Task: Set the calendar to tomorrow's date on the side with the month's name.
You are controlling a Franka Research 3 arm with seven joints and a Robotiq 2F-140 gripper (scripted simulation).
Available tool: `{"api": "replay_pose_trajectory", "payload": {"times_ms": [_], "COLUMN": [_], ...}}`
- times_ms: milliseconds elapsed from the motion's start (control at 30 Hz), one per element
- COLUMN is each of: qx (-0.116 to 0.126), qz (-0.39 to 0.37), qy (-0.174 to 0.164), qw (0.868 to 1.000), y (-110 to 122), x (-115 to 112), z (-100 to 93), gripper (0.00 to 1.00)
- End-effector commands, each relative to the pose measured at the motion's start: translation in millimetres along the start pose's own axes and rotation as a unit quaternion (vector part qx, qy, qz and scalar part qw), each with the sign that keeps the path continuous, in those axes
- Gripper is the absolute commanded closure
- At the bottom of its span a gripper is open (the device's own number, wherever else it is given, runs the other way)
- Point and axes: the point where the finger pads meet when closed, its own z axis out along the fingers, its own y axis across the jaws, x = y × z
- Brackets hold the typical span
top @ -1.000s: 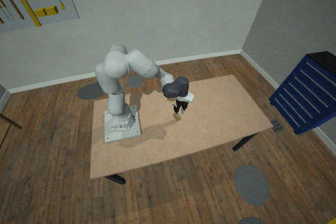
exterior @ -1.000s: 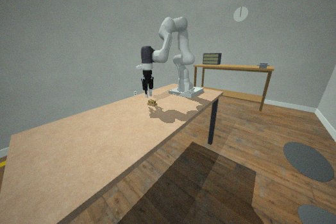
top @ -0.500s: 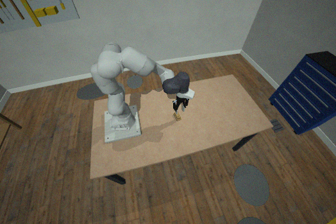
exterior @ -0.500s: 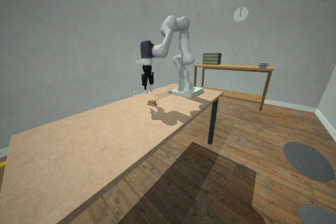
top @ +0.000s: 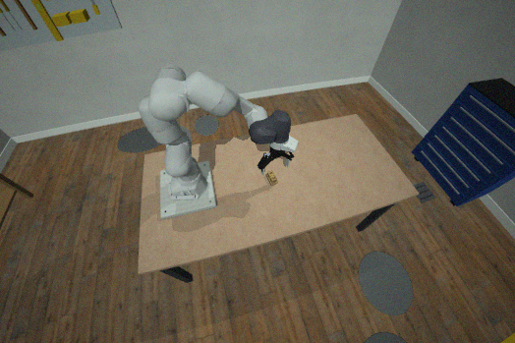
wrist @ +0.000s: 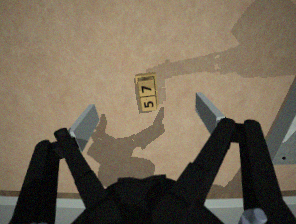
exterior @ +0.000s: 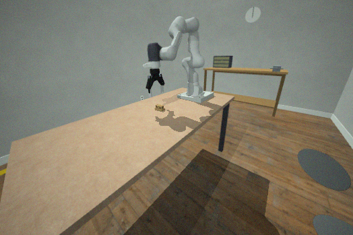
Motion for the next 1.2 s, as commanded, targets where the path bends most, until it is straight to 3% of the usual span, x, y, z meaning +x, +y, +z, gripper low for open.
{"api": "replay_pose_trajectory", "payload": {"times_ms": [0, 367, 933, 1167], "qx": [0.0, 0.0, 0.0, 0.0], "qz": [-0.002, -0.002, -0.002, -0.002], "qy": [-0.001, -0.001, -0.001, -0.001], "qw": [1.0, 1.0, 1.0, 1.0], "y": [-0.3, -0.3, -0.3, -0.3], "x": [-2.0, -2.0, -1.9, -1.9], "z": [-1.2, -5.6, -50.7, -58.2], "gripper": [0.0, 0.0, 0.0, 0.0]}}
